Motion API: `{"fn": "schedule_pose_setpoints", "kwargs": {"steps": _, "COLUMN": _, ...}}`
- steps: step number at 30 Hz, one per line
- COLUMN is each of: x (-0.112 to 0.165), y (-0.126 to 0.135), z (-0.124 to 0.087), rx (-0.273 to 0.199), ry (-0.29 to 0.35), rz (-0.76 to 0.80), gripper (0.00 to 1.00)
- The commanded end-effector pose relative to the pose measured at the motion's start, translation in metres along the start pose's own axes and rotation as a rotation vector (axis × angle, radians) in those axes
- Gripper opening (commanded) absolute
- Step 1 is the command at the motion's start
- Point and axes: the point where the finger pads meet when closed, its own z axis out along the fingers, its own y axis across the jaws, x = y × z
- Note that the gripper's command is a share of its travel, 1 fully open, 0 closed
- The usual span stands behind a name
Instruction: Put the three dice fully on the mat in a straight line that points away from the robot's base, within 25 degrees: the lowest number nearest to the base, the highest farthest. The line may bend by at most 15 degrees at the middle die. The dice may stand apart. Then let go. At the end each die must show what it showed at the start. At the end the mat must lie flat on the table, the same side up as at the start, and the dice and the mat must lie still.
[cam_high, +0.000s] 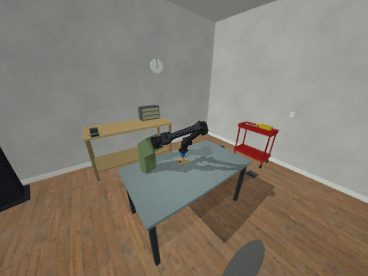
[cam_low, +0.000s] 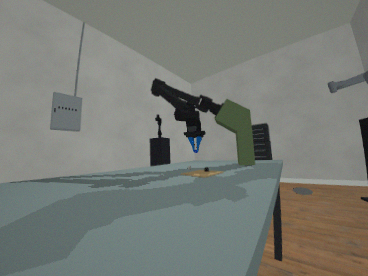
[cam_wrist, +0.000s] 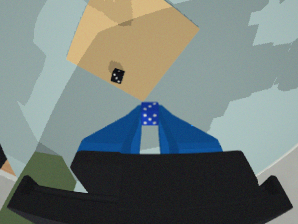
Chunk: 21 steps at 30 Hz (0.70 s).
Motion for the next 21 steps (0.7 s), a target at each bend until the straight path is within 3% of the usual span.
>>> {"fn": "schedule_pose_setpoints", "kwargs": {"steps": 1, "x": -0.028, "y": 0.02, "z": -0.011, "rx": -0.007, "ry": -0.027, "rz": 0.19, "gripper": 0.11}}
{"fn": "schedule_pose_setpoints", "kwargs": {"steps": 8, "x": -0.052, "y": 0.032, "z": -0.017, "rx": -0.001, "ry": -0.037, "rz": 0.334, "gripper": 0.11}}
{"fn": "schedule_pose_setpoints", "kwargs": {"steps": 10, "x": -0.042, "y": 0.019, "z": -0.008, "rx": 0.006, "ry": -0.014, "rz": 0.367, "gripper": 0.11}}
{"fn": "schedule_pose_setpoints", "kwargs": {"steps": 16, "x": -0.038, "y": 0.033, "z": -0.003, "rx": -0.004, "ry": 0.0, "rz": 0.342, "gripper": 0.11}}
{"fn": "schedule_pose_setpoints", "kwargs": {"steps": 21, "x": -0.04, "y": 0.025, "z": -0.006, "rx": 0.001, "ry": -0.01, "rz": 0.359, "gripper": 0.11}}
